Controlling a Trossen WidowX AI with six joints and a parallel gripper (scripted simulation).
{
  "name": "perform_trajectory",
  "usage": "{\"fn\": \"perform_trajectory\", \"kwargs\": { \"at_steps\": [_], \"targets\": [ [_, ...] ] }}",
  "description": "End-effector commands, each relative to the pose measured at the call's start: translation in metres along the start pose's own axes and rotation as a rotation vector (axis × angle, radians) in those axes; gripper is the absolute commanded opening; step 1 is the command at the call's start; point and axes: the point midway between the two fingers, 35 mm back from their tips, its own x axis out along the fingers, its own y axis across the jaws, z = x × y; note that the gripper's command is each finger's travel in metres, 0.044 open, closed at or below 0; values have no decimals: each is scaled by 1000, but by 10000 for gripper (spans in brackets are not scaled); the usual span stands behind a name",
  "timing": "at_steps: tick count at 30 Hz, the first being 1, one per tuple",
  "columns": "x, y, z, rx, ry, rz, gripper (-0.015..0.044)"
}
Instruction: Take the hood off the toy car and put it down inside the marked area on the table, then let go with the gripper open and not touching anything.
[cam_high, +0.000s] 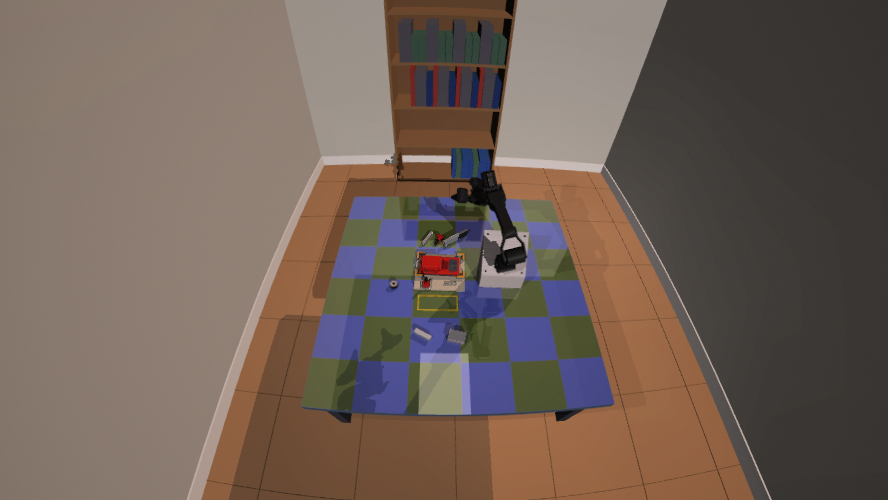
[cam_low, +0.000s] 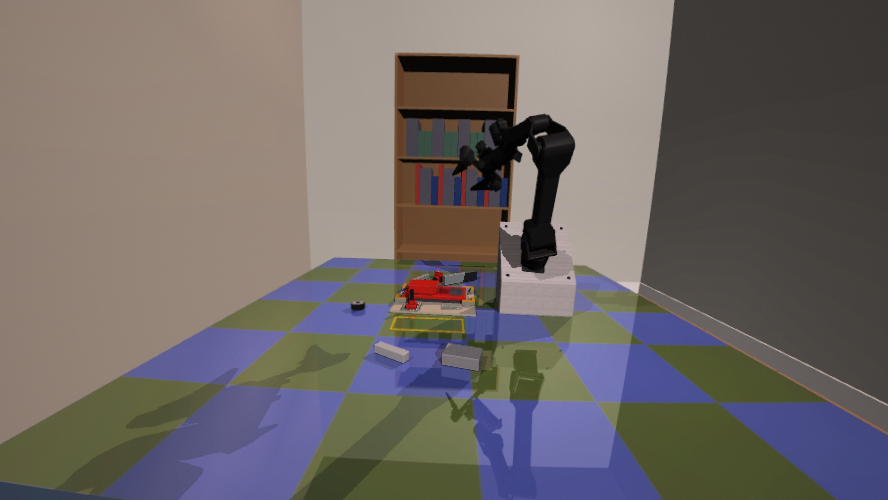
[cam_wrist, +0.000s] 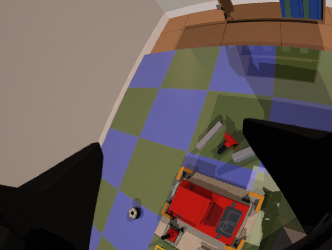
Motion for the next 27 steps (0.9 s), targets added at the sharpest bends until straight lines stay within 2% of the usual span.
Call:
{"fn": "perform_trajectory", "kwargs": {
  "at_steps": [1,11,17,27],
  "targets": [
    [31,9,-20,-130,121,-31,440],
    [106,24,-92,-466,451,-76,440],
    [132,25,-125,-608,591,-83,440],
    [182,22,-209,-965,965,-51,440]
  ]
}}
